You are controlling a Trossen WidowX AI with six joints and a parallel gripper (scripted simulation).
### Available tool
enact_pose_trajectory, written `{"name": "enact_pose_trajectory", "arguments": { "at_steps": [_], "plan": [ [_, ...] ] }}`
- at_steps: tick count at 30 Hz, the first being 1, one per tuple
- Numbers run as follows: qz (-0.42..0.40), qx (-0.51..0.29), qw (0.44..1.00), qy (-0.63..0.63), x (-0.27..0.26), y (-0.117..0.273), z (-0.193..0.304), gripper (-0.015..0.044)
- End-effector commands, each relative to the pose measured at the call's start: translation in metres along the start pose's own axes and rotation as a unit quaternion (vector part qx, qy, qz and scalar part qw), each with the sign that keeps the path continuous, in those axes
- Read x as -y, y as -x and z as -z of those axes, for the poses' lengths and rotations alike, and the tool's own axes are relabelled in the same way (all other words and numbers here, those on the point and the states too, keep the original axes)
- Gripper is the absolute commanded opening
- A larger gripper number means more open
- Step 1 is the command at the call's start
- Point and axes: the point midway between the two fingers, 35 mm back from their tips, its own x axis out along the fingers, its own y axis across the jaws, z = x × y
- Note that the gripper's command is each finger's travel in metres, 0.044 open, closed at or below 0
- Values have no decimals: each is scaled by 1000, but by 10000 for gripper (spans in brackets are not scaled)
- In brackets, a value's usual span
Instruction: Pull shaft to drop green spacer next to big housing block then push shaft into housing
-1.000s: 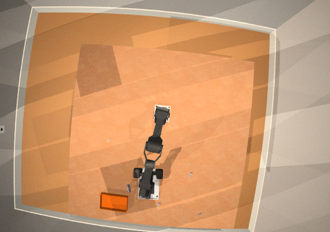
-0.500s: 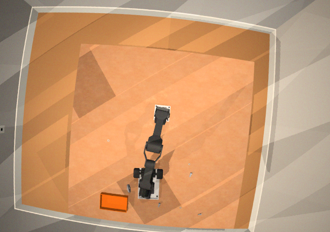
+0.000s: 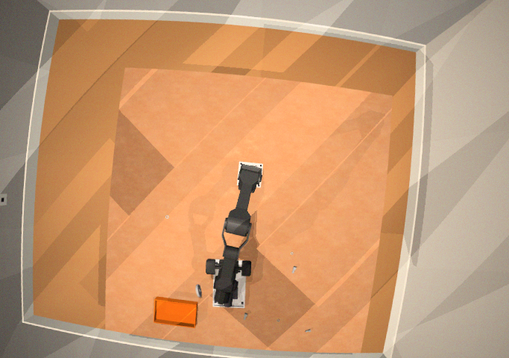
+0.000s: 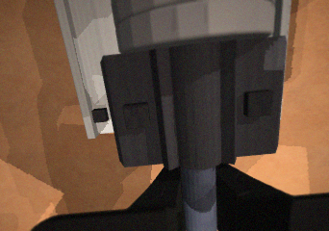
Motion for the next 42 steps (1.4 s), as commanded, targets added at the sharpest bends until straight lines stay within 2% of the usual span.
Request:
{"name": "enact_pose_trajectory", "arguments": {
  "at_steps": [1, 42],
  "plan": [
    [-1, 0, 1000, 1, 0, 1, 3, 0],
    [-1, -1, 1000, 1, 0, 0, 16, 0]
  ]
}}
